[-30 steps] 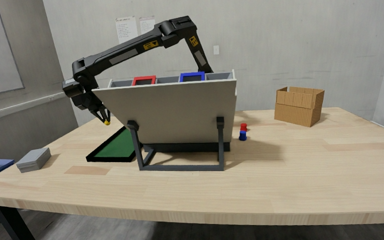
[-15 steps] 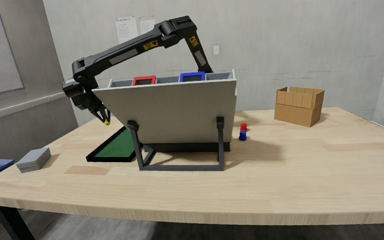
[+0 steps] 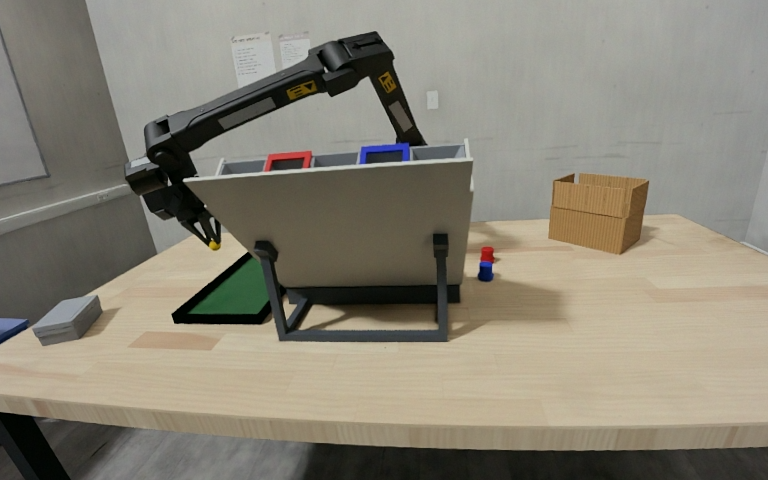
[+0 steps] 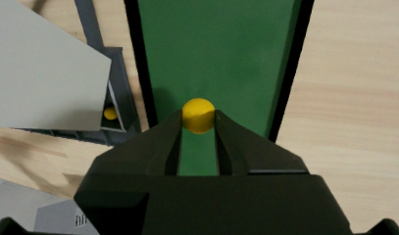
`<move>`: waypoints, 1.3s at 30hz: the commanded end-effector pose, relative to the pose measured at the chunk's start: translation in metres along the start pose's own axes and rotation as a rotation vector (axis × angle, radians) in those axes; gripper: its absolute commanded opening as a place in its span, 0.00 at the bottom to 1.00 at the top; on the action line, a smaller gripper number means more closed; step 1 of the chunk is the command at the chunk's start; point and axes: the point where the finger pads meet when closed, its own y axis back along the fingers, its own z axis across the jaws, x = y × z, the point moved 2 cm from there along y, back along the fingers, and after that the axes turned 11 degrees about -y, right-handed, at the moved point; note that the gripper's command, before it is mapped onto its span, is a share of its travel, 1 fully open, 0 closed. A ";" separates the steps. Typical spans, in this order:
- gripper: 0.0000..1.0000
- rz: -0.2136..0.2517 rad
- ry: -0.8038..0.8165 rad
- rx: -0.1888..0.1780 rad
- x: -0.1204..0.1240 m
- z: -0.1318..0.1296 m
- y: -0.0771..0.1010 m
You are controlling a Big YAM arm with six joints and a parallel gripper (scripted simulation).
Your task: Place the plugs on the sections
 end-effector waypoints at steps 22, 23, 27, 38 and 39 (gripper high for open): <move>0.00 -0.011 0.030 0.016 0.017 -0.002 0.024; 0.00 -0.011 0.030 0.016 0.025 -0.003 0.026; 0.00 -0.011 0.030 0.016 0.056 -0.007 0.037; 0.00 -0.011 0.030 0.017 0.094 -0.011 0.050; 0.00 -0.011 0.031 0.017 0.094 -0.011 0.050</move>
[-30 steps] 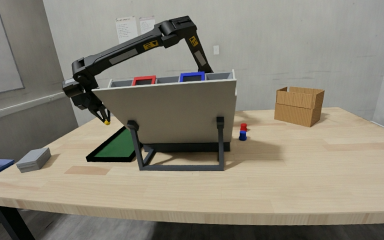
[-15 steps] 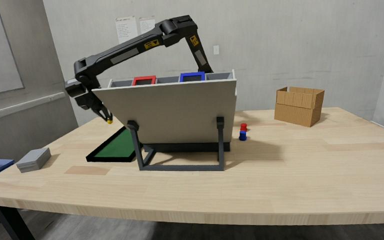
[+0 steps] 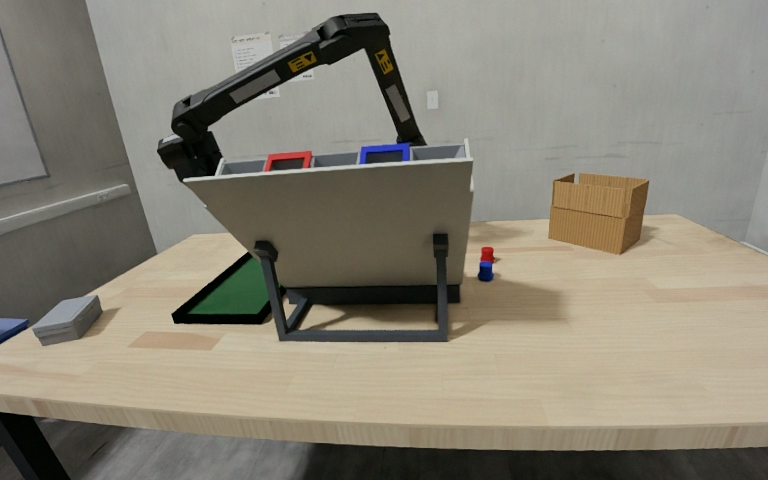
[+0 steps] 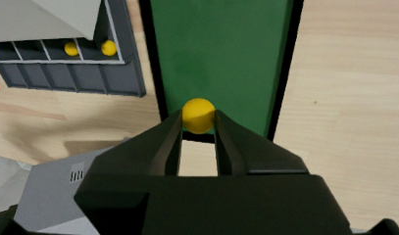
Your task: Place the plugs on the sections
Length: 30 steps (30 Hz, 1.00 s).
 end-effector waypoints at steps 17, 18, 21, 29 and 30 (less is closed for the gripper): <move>0.00 -0.046 0.056 0.043 -0.010 0.057 0.019; 0.00 -0.055 0.055 0.044 -0.009 0.066 0.020; 0.00 -0.081 0.054 0.047 -0.005 0.095 0.024; 0.00 -0.132 0.050 0.053 0.002 0.153 0.032; 0.00 -0.140 0.052 0.054 0.002 0.162 0.033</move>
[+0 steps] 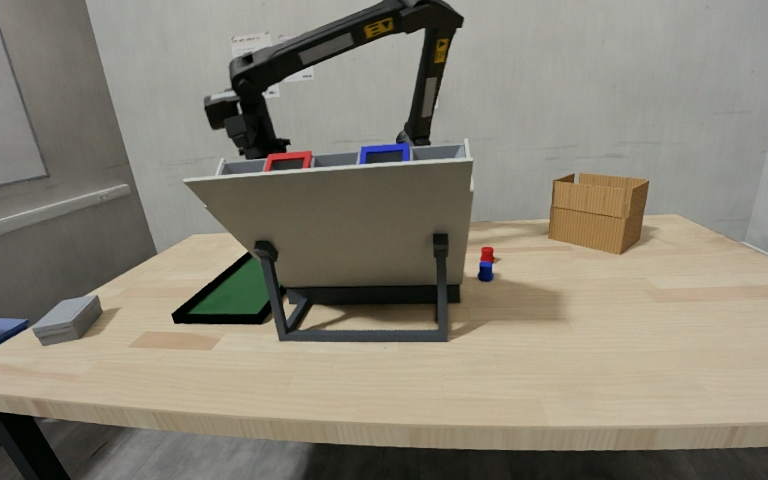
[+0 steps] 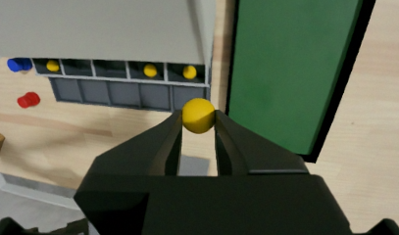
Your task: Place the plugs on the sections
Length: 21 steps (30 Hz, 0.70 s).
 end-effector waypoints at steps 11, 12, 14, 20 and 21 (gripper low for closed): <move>0.00 -0.096 0.002 0.028 -0.005 0.097 0.021; 0.00 -0.104 0.004 0.029 -0.005 0.105 0.023; 0.00 -0.119 0.007 0.032 -0.005 0.122 0.026; 0.00 -0.149 0.014 0.041 -0.006 0.155 0.033; 0.00 -0.156 0.016 0.043 -0.006 0.163 0.035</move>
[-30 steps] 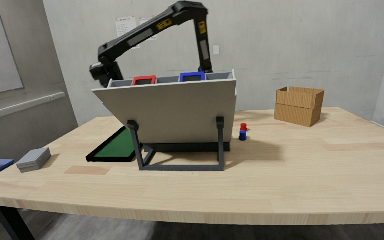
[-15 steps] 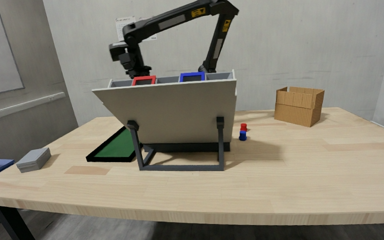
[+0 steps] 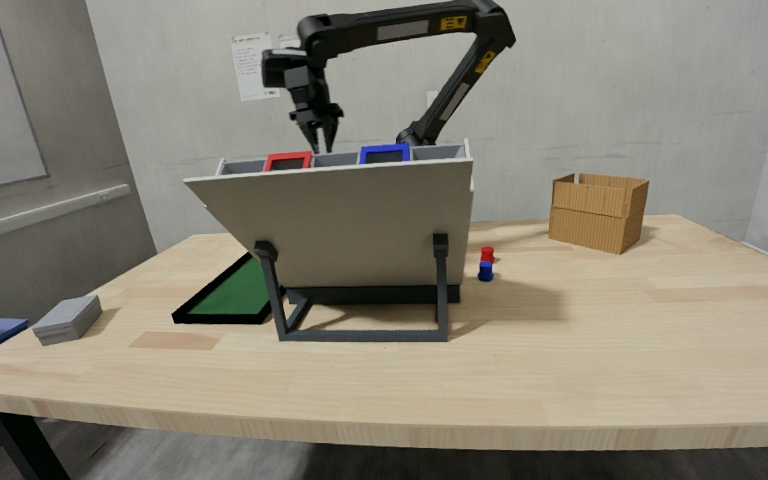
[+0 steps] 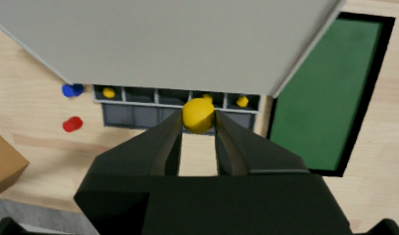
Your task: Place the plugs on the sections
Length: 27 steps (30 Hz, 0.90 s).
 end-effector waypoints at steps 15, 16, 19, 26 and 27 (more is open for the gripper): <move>0.00 -0.101 0.000 0.041 -0.015 0.127 0.028; 0.00 -0.108 0.001 0.043 -0.016 0.136 0.030; 0.00 -0.128 0.003 0.050 -0.019 0.161 0.035; 0.00 -0.174 0.009 0.068 -0.026 0.219 0.047; 0.00 -0.180 0.010 0.070 -0.027 0.228 0.049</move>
